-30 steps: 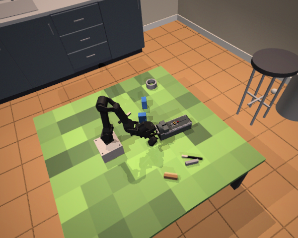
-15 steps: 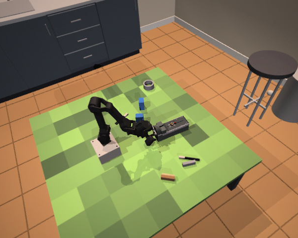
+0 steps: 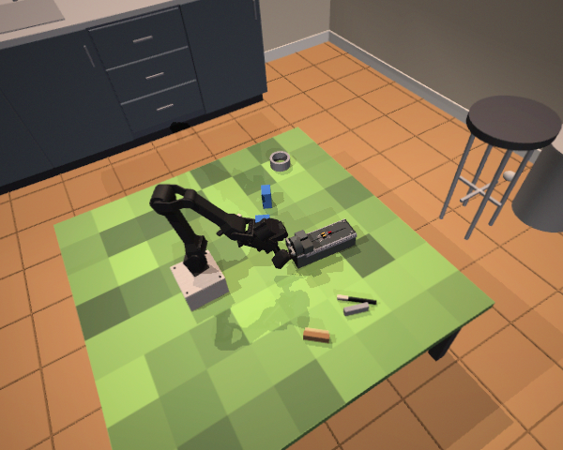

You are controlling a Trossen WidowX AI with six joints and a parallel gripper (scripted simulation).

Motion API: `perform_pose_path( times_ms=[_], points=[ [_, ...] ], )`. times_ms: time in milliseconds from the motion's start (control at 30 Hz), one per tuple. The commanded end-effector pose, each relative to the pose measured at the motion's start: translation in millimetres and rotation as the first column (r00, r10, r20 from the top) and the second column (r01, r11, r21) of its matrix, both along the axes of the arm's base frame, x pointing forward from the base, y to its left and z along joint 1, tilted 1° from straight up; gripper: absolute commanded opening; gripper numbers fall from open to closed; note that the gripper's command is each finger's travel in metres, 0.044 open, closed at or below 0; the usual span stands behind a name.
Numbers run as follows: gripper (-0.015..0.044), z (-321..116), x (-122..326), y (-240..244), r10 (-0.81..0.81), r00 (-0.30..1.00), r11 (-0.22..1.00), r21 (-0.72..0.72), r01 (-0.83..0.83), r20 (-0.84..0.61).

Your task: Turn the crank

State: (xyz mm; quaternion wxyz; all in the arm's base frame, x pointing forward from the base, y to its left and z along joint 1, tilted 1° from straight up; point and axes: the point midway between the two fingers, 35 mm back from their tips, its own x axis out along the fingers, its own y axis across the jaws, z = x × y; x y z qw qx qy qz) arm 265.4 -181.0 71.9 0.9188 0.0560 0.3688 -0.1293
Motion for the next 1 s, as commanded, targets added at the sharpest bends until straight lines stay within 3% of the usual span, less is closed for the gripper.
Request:
perform_pose_path(
  times_ms=[0,267,967],
  points=[
    [0.044,29.9,2.3,-2.3,0.003,1.0,1.0,-0.014,-0.003,0.014],
    [0.044,65.1,1.3,0.1,0.001,1.0,1.0,-0.016,0.0,0.01],
    [0.044,72.6,126.3,-13.2,-0.046,0.998,0.993,-0.111,0.04,-0.051]
  ],
)
